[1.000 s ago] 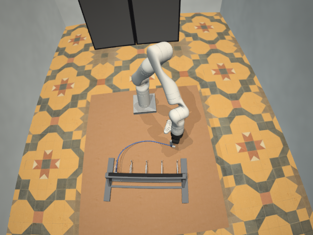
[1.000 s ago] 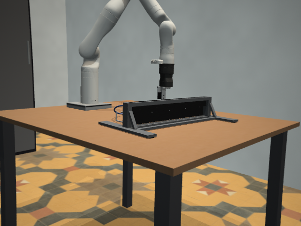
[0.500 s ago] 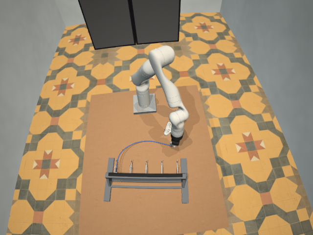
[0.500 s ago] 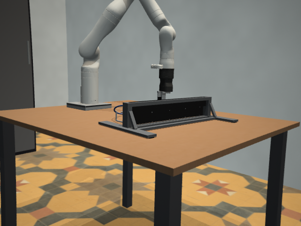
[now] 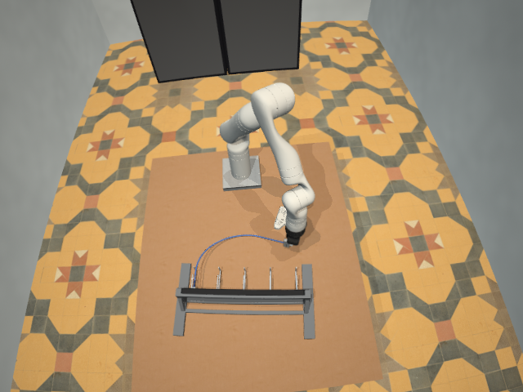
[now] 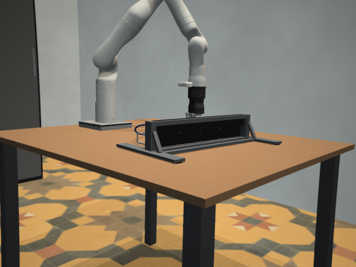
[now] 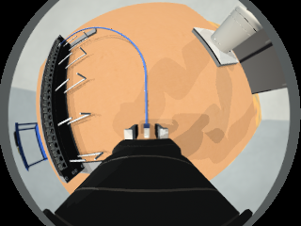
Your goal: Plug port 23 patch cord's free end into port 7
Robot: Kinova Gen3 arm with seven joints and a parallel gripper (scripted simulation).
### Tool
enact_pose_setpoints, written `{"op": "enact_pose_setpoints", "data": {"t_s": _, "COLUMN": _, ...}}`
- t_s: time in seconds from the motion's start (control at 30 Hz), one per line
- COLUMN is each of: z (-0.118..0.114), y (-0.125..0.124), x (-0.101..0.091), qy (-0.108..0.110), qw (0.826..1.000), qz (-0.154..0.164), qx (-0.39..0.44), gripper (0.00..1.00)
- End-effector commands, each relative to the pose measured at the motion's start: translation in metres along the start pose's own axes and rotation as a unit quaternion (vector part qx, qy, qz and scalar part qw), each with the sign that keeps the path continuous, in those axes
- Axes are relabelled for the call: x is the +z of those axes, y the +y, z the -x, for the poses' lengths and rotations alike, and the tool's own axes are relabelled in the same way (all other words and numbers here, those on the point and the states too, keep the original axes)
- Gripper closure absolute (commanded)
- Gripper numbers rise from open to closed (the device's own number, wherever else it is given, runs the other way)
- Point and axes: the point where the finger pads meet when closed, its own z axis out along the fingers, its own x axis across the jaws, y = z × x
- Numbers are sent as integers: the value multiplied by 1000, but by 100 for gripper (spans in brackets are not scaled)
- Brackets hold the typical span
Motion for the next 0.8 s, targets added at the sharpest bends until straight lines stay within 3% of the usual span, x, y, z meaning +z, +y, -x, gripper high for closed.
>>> {"op": "enact_pose_setpoints", "data": {"t_s": 0.0, "z": -1, "y": 0, "x": 6, "qy": 2, "qw": 1000, "qz": 0, "qx": 0, "gripper": 27}}
{"op": "enact_pose_setpoints", "data": {"t_s": 0.77, "z": -1, "y": 0, "x": 10, "qy": 2, "qw": 1000, "qz": 1, "qx": 1, "gripper": 27}}
